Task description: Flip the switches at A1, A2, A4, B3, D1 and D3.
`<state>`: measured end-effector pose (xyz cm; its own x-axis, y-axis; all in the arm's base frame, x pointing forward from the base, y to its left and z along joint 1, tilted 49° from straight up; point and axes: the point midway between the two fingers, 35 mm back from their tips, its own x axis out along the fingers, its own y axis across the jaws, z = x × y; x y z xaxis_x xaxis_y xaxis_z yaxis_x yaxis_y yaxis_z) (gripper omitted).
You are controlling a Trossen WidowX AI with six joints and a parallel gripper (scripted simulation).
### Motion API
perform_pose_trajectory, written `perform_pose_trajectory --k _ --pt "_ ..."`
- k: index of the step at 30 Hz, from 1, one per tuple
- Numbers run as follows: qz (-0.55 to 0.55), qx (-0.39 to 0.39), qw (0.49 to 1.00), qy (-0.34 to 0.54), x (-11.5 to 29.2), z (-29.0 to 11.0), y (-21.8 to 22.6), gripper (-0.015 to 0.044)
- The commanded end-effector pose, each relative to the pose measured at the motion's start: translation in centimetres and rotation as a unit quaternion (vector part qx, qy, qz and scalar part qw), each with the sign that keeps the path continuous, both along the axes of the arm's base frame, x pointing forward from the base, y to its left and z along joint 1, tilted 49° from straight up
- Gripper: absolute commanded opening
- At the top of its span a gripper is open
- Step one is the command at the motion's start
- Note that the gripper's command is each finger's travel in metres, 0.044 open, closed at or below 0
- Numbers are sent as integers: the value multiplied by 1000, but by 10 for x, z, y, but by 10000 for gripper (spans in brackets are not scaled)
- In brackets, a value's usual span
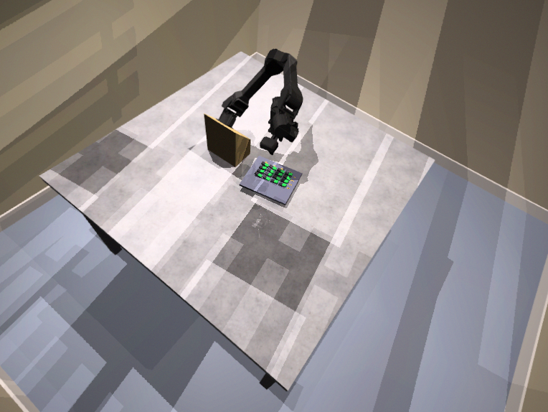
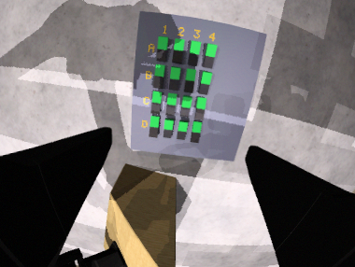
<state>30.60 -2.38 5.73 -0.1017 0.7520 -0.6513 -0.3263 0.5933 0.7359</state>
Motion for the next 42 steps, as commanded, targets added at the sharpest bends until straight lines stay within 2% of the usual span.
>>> perform_pose_trajectory --k 1,3,9,15,21,42 --pt "0 -1 1000 0 1 -1 2 374" --pt "2 -6 1000 1 11 -7 19 321" --pt "12 -9 1000 4 42 -27 108 164" --pt "14 -8 1000 5 44 -29 119 6" --pt "23 -11 1000 12 40 -52 145 0" --pt "23 -11 1000 12 37 -67 163 0"
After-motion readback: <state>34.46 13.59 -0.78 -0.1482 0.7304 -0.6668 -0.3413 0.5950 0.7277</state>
